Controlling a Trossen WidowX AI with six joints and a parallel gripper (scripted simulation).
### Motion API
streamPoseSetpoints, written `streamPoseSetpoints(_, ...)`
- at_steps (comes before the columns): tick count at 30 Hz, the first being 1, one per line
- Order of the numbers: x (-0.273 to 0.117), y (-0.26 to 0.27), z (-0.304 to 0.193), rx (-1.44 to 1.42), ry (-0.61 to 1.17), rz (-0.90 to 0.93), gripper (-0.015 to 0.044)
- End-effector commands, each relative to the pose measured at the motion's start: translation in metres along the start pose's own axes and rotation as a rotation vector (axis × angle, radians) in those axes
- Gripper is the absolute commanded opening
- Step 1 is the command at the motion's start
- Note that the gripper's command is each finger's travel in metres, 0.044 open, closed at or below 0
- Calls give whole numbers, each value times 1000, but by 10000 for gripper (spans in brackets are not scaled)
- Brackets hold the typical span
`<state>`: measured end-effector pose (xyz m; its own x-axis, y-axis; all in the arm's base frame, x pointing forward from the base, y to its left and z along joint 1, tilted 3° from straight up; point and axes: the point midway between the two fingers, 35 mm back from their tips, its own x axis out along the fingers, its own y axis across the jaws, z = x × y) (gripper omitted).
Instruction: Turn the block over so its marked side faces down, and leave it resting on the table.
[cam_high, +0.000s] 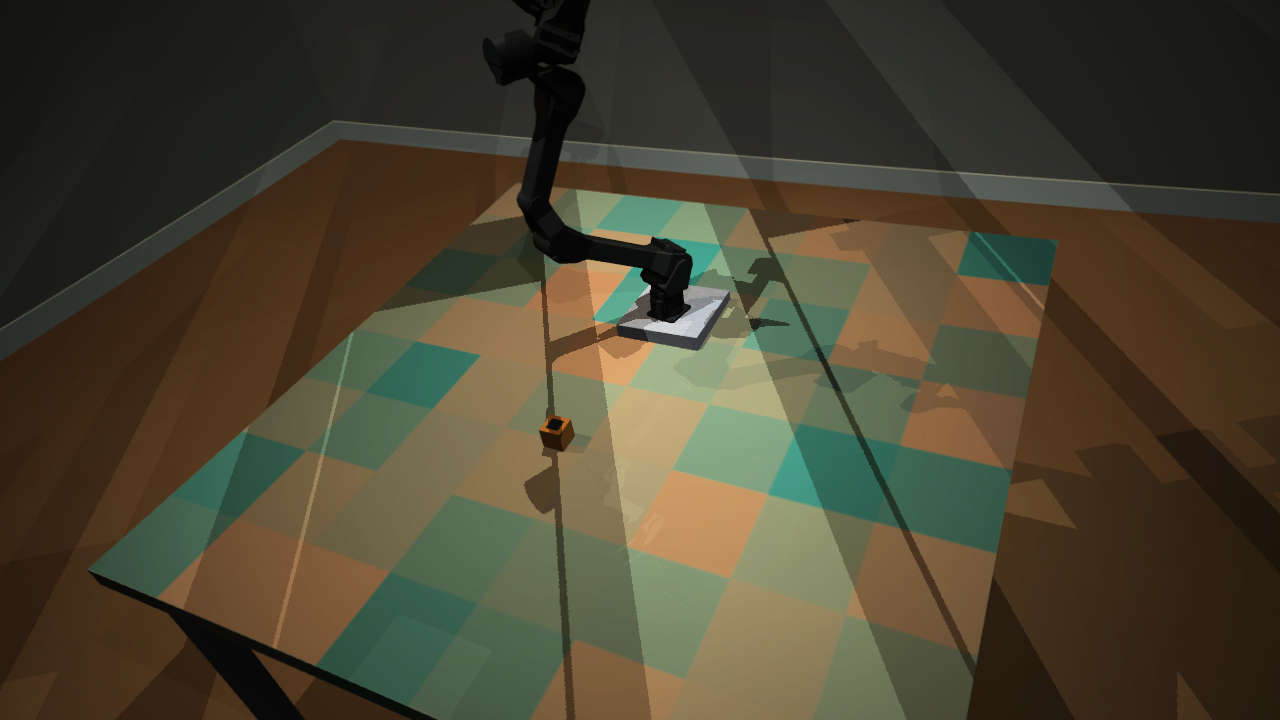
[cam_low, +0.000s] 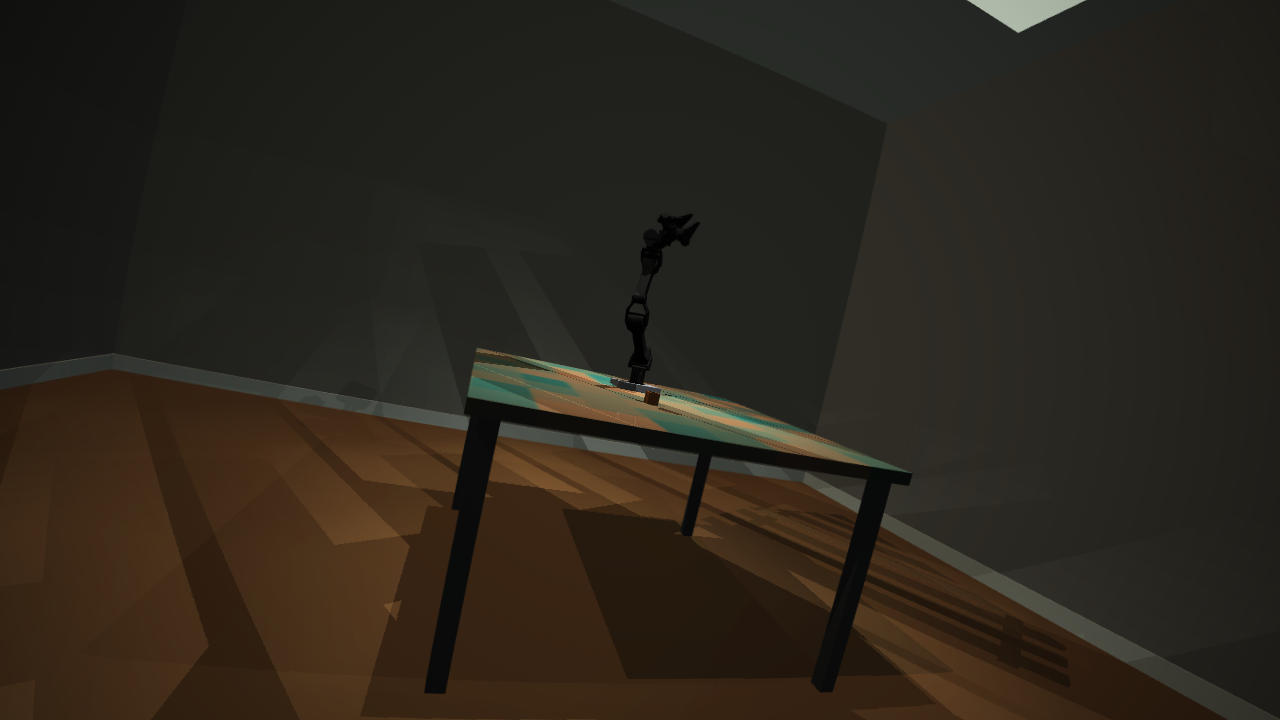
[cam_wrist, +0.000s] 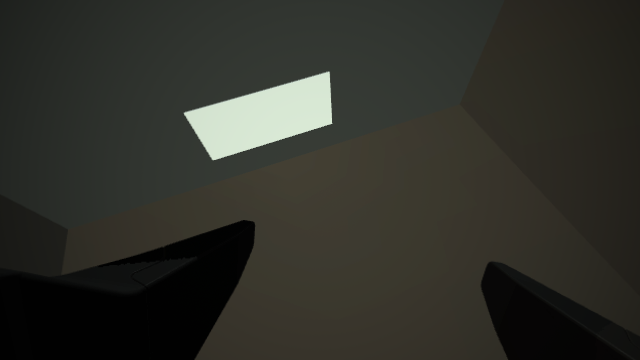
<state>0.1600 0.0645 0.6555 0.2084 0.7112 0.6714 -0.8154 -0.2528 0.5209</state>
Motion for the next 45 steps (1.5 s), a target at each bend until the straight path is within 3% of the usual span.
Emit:
streamPoseSetpoints(1, 0, 2, -1, -5, 1, -1, 426)
streamPoseSetpoints(11, 4, 87, -68, -411, 25, 12, 440)
streamPoseSetpoints(20, 34, 98, -156, -782, 147, -35, 440)
streamPoseSetpoints(31, 73, 15, -238, -1141, 373, -233, 440)
streamPoseSetpoints(39, 84, -79, -275, -1268, 599, -394, 440)
streamPoseSetpoints(45, 70, -172, -283, -1275, 804, -583, 440)
